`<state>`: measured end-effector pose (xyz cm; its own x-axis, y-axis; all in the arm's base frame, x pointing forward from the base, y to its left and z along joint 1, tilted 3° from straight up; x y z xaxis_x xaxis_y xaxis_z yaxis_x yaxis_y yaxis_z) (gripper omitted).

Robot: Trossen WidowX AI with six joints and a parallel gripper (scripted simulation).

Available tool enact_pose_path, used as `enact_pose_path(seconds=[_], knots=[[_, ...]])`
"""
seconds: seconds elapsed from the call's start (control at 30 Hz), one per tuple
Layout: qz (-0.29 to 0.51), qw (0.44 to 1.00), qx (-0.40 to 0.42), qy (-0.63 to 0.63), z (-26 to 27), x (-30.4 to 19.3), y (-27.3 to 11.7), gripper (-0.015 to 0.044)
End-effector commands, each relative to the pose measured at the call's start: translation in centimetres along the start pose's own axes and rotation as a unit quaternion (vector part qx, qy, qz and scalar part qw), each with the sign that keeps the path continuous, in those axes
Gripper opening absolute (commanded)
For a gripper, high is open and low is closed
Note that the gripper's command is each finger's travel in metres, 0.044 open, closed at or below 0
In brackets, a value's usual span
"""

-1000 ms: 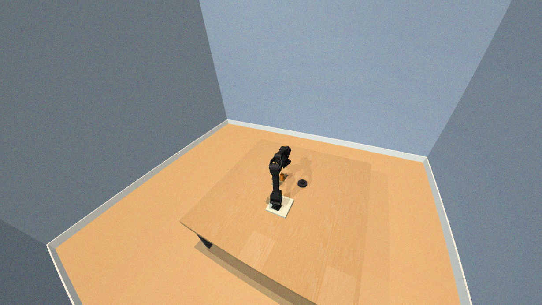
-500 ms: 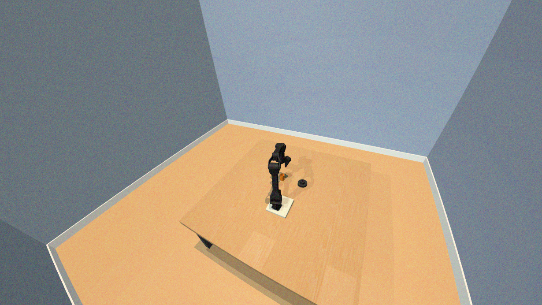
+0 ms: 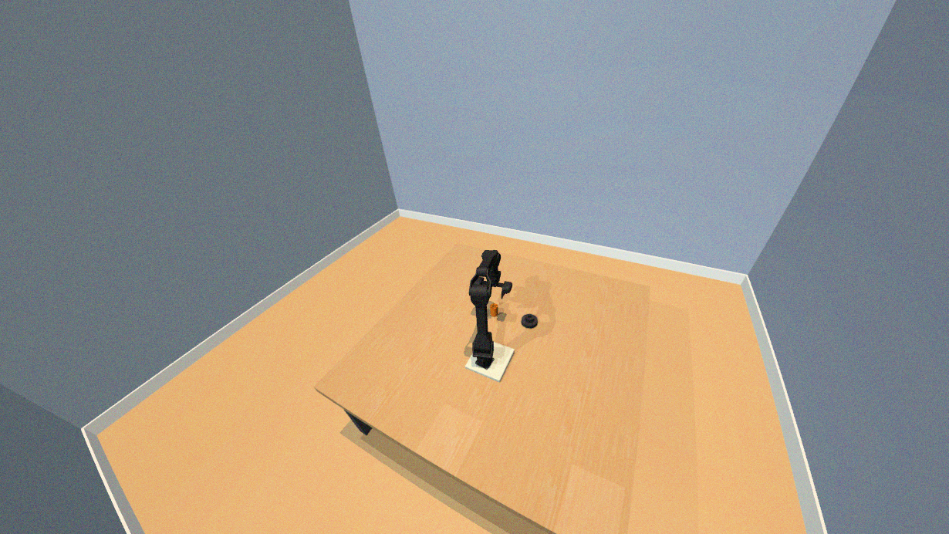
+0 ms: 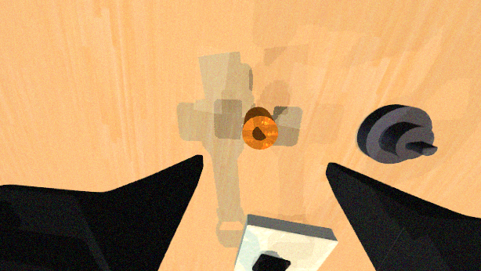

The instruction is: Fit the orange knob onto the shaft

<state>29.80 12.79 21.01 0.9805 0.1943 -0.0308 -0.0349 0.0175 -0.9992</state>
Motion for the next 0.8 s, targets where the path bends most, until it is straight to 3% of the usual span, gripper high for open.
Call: enact_pose_path(seconds=[0.0,0.1,0.23,0.77], knots=[[-0.001,0.999,-0.002,0.033,0.0,0.0,0.0,0.044],[-0.001,0.999,-0.002,0.033,0.0,0.0,0.2,0.044],[-0.001,0.999,-0.002,0.033,0.0,0.0,3.2,0.044],[-0.001,0.999,-0.002,0.033,0.0,0.1,5.8,0.044]])
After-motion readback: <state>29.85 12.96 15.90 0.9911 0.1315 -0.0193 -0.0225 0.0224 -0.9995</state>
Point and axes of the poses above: the point midway between the two fingers, 35 mm back from their tips, its own y axis out along the fingers, its own z axis across the jaws, x = y × z, the point moved 8 cm from there along -y, back along the fingers, and after that the axes turned 4 degrees about y, right-handed, at the moved point
